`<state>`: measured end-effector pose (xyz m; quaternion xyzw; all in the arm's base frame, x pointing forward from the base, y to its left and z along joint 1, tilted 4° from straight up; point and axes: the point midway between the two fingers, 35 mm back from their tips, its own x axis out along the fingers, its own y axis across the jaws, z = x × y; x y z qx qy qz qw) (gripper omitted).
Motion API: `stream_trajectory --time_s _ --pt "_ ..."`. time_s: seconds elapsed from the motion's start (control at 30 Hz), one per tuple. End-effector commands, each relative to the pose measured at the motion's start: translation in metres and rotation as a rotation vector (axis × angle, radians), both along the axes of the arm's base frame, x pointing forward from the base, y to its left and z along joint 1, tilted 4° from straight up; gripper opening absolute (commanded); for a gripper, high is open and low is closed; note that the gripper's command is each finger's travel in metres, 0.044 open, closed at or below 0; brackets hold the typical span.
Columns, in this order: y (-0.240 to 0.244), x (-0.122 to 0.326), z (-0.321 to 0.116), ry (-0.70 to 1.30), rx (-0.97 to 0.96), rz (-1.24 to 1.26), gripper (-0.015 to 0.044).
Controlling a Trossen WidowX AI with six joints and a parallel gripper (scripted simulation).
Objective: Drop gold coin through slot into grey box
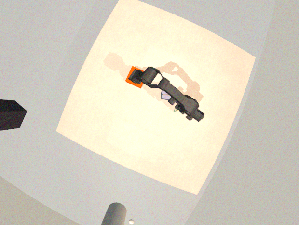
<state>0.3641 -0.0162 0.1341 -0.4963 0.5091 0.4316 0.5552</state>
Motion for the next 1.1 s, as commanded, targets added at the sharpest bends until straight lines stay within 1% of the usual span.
stream_trajectory --time_s 0.0,0.8,1.07 --pt "-0.0007 0.0005 0.0011 -0.004 0.017 -0.121 0.0" --pt "-0.0078 0.0018 0.0024 -0.024 0.106 -0.934 0.0" --pt "-0.006 -0.0016 0.0027 -0.025 0.108 -0.957 0.0"
